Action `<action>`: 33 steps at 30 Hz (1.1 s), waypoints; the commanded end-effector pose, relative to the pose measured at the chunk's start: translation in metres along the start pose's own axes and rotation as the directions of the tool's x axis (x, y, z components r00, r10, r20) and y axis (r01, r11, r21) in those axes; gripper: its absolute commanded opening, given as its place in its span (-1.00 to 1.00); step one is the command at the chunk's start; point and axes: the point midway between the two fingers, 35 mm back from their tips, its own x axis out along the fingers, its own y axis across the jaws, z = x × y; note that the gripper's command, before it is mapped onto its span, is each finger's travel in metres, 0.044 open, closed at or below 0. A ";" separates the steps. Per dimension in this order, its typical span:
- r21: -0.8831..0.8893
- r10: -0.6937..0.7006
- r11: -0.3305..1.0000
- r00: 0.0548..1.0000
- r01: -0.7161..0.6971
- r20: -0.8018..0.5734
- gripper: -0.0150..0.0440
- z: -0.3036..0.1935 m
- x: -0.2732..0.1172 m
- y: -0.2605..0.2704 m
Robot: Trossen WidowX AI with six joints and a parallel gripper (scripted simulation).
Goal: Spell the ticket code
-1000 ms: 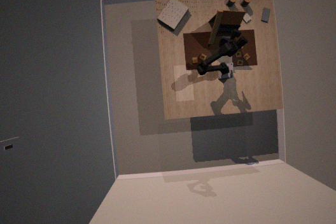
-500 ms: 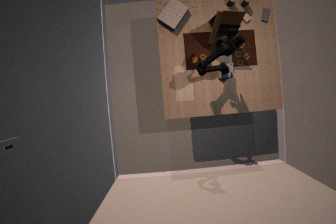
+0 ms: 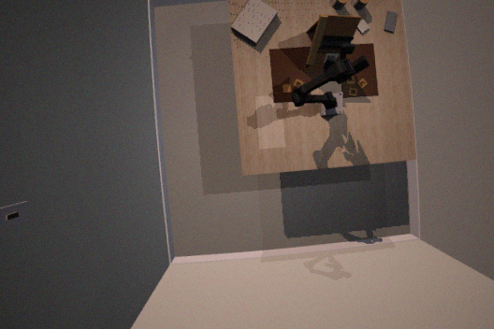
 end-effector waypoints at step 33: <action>0.676 0.601 -0.606 0.798 0.418 0.045 0.66 -0.180 0.159 0.038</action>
